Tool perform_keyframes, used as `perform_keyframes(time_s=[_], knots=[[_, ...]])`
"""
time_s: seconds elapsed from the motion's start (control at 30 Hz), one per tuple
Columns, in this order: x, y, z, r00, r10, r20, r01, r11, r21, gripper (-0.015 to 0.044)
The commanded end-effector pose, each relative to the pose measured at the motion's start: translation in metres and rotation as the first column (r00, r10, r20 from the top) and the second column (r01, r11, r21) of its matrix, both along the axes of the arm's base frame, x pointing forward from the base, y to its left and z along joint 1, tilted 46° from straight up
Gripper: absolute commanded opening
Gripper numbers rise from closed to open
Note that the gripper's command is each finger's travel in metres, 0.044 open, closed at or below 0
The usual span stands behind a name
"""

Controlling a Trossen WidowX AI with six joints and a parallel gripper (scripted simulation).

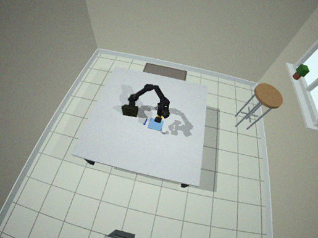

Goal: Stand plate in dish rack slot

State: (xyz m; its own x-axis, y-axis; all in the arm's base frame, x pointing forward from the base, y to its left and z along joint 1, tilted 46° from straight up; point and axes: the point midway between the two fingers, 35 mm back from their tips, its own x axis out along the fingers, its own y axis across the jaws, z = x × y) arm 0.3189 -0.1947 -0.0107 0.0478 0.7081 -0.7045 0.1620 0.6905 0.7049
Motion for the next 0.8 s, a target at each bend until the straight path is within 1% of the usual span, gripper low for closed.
perform_keyframes(time_s=[0.0,0.17,0.37,0.57,0.77], knots=[[0.002,0.009,0.017,0.996,-0.065,-0.066,0.065,0.998,-0.003,0.0000],[0.003,0.024,0.038,0.965,-0.187,-0.186,0.188,0.982,-0.012,0.0000],[0.001,0.043,0.062,0.890,-0.324,-0.321,0.329,0.943,-0.041,0.0000],[-0.002,0.064,0.085,0.777,-0.445,-0.445,0.457,0.885,-0.088,0.0000],[-0.008,0.085,0.106,0.632,-0.543,-0.553,0.566,0.811,-0.150,0.0000]])
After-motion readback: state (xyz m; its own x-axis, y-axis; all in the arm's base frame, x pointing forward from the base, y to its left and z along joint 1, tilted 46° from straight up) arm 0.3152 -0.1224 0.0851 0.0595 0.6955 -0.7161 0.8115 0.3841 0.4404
